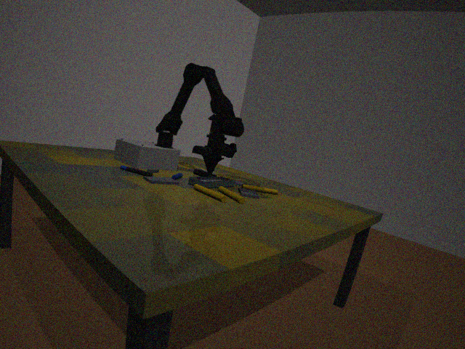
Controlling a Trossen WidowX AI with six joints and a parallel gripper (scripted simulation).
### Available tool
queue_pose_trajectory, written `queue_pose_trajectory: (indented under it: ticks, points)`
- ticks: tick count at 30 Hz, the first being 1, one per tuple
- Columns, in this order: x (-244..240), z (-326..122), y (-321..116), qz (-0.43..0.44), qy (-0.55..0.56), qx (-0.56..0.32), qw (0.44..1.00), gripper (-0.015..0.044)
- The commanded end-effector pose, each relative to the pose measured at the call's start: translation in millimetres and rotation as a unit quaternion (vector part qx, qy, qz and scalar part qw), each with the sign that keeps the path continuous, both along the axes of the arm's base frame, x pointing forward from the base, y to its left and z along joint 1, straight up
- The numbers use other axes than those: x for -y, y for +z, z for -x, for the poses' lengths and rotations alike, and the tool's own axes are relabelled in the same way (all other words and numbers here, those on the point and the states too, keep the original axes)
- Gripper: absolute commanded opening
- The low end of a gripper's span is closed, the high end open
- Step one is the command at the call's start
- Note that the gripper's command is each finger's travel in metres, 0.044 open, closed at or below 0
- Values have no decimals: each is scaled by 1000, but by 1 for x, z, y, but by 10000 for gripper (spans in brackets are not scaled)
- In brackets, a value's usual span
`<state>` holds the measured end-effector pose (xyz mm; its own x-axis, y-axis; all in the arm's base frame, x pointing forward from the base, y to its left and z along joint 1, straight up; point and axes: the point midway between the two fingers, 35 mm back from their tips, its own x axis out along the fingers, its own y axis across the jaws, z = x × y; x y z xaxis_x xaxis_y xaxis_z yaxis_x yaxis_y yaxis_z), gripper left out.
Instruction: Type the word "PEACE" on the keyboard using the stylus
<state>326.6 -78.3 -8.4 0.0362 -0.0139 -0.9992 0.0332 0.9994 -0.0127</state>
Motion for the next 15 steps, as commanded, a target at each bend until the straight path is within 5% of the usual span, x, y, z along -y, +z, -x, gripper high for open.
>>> queue_pose_trajectory:
  ticks: [1, 15]
  points:
    - [31, 6, -3, 0, -5, -7, 1000, 0]
    - [12, 25, -4, -1, -5, -8, 1000, 0]
